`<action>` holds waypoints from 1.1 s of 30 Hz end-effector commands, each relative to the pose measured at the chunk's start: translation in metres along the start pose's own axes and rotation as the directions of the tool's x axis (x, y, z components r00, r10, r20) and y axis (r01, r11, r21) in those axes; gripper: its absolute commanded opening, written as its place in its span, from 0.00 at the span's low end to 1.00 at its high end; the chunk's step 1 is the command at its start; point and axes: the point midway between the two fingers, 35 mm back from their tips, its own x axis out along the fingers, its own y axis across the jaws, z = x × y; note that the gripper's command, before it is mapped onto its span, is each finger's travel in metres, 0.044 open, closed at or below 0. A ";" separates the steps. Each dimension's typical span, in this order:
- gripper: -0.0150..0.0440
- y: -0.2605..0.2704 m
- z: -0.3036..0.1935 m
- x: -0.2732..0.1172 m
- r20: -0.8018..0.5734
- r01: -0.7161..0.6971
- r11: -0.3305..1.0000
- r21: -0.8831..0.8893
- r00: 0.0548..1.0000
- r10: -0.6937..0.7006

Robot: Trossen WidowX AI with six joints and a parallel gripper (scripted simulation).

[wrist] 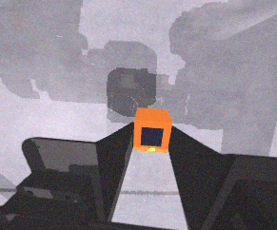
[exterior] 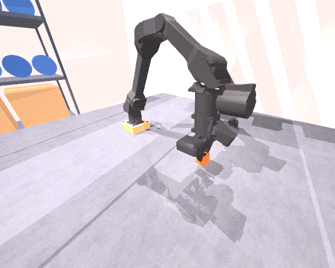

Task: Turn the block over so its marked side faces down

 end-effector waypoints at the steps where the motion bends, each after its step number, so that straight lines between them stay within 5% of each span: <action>1: 0.25 0.000 0.000 0.001 0.057 -0.003 1.000 0.003 0.998 0.003; 33: 0.25 0.001 -0.006 0.008 0.443 -0.003 1.000 0.002 0.896 0.002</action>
